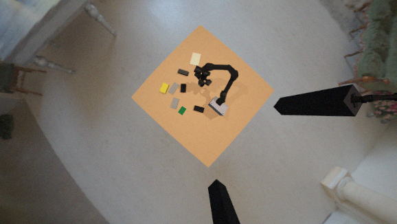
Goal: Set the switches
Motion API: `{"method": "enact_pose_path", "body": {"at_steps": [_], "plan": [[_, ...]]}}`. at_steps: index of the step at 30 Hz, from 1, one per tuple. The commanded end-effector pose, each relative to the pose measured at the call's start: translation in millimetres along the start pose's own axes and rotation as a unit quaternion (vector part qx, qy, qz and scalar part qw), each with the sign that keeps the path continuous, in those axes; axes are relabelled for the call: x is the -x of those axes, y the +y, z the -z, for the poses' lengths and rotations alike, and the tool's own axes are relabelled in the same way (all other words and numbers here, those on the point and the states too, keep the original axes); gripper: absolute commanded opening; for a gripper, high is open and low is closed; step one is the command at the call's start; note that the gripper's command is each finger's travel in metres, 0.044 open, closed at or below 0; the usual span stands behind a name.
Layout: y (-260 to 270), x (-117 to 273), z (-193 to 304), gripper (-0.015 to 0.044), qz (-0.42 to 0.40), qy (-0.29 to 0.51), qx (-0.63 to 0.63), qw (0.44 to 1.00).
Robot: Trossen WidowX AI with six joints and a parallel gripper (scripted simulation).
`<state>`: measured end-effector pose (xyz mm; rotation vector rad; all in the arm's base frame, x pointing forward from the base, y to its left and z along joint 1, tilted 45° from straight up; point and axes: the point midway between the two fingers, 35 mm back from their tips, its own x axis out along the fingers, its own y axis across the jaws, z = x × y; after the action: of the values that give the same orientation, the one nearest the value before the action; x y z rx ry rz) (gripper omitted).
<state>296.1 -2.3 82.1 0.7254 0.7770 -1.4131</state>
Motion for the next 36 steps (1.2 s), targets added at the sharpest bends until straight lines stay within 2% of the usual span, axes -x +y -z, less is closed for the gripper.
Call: {"method": "enact_pose_path", "body": {"at_steps": [1,36], "plan": [[0.4,-1.7,-8.7,0.0336,0.002,-0.012,-0.002,1.0],[0.2,-0.7,-35.2,0.0338,0.002,-0.053,-0.002,0.999]]}}
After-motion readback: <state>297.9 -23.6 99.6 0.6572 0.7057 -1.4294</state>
